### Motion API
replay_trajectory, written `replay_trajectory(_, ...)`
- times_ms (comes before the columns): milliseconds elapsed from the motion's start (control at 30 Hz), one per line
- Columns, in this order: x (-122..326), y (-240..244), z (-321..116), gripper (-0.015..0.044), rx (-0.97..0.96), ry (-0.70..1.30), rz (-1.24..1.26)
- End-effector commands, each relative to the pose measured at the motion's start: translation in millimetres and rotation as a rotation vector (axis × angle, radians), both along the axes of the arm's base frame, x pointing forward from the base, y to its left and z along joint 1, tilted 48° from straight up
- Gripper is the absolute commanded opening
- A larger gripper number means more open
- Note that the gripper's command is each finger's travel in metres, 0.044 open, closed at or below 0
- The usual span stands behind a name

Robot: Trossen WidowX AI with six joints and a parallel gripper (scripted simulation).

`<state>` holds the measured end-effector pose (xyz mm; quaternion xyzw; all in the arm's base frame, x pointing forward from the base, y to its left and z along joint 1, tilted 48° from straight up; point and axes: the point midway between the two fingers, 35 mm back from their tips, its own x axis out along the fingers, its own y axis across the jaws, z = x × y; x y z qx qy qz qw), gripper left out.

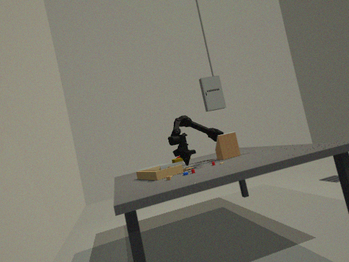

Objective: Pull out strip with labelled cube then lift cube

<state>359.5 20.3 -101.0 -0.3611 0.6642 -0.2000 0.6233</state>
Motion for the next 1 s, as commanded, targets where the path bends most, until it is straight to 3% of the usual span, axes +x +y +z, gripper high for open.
replay_trajectory(0, -4.3, -7.7, -7.1, 0.0000, -0.010, 0.016, -0.001)
replay_trajectory(967, -5.7, -15.7, -14.5, 0.0000, -0.012, 0.016, -0.002)
